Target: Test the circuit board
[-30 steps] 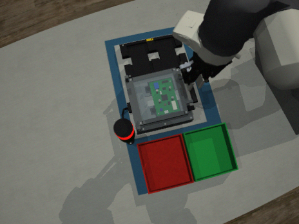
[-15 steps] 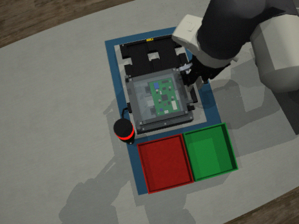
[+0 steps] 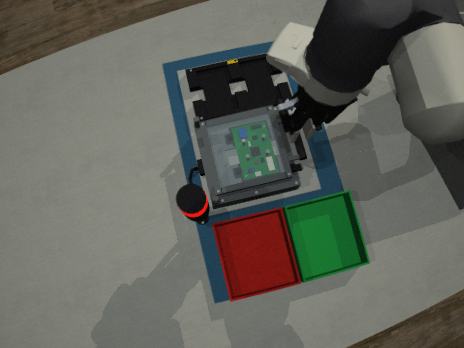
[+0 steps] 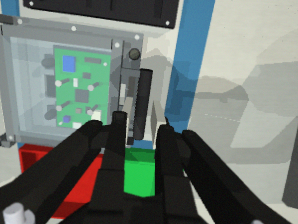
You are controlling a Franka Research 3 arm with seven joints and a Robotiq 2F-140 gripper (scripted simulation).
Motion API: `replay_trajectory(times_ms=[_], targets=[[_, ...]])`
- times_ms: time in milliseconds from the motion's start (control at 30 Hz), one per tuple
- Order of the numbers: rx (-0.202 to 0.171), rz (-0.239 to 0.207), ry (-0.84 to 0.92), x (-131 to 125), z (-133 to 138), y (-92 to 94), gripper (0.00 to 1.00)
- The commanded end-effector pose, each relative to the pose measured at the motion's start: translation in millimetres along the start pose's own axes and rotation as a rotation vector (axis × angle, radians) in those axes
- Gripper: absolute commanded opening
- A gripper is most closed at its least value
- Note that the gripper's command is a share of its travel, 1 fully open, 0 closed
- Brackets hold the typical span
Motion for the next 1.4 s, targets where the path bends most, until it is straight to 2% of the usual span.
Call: replay_trajectory(times_ms=[0, 233, 533, 733, 1367], targets=[[-0.001, -0.001, 0.001, 1.2, 0.0, -1.3, 0.16], [-0.001, -0.001, 0.001, 1.2, -0.1, -3.6, 0.16], [-0.001, -0.001, 0.001, 1.3, -0.1, -21.3, 0.16], [-0.001, -0.001, 0.001, 1.4, -0.1, -26.8, 0.16], [-0.001, -0.001, 0.001, 1.4, -0.1, -27.9, 0.16]])
Point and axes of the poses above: the point where the finger pads meet when closed, its own y axis back along the fingers, its own z axis across the jaws, x = y × z, the point moved 9 cm from there along y, back along the fingers, and after that the axes turned 8 degrees about -y, right-handed, at the moved point
